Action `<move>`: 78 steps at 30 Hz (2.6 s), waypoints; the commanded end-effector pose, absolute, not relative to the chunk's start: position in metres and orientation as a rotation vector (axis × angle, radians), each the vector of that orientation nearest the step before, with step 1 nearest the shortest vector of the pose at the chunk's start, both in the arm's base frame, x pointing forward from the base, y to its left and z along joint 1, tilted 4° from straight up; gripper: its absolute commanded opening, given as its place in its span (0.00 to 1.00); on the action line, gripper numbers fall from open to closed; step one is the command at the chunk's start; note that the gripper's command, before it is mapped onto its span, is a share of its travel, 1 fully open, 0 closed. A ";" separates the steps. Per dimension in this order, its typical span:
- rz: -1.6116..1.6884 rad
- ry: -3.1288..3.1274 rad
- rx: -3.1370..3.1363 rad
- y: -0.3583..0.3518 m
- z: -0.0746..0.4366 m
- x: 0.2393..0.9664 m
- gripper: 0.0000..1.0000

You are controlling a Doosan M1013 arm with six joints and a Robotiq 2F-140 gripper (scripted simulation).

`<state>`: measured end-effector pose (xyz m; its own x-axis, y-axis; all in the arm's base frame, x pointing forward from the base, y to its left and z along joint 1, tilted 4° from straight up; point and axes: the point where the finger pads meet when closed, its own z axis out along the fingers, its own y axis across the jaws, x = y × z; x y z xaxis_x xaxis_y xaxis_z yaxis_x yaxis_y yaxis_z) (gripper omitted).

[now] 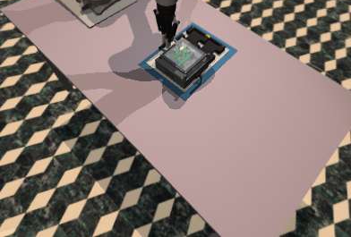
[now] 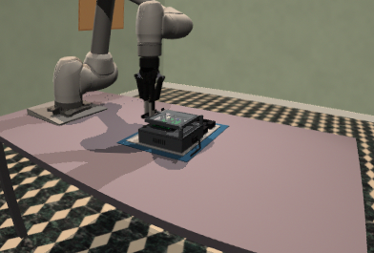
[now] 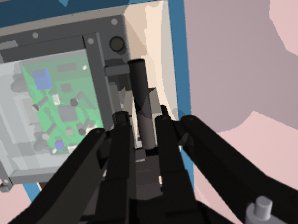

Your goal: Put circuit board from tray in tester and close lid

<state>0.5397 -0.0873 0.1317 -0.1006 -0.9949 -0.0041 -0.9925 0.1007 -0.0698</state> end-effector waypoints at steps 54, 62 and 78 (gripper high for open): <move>-0.075 2.293 -2.073 -0.087 0.128 0.540 0.30; -0.075 2.293 -2.073 -0.087 0.128 0.540 0.30; -0.075 2.293 -2.073 -0.087 0.131 0.540 0.30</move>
<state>0.5395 -0.0873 0.1295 -0.1006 -0.9949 -0.0041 -0.9925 0.1007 -0.0689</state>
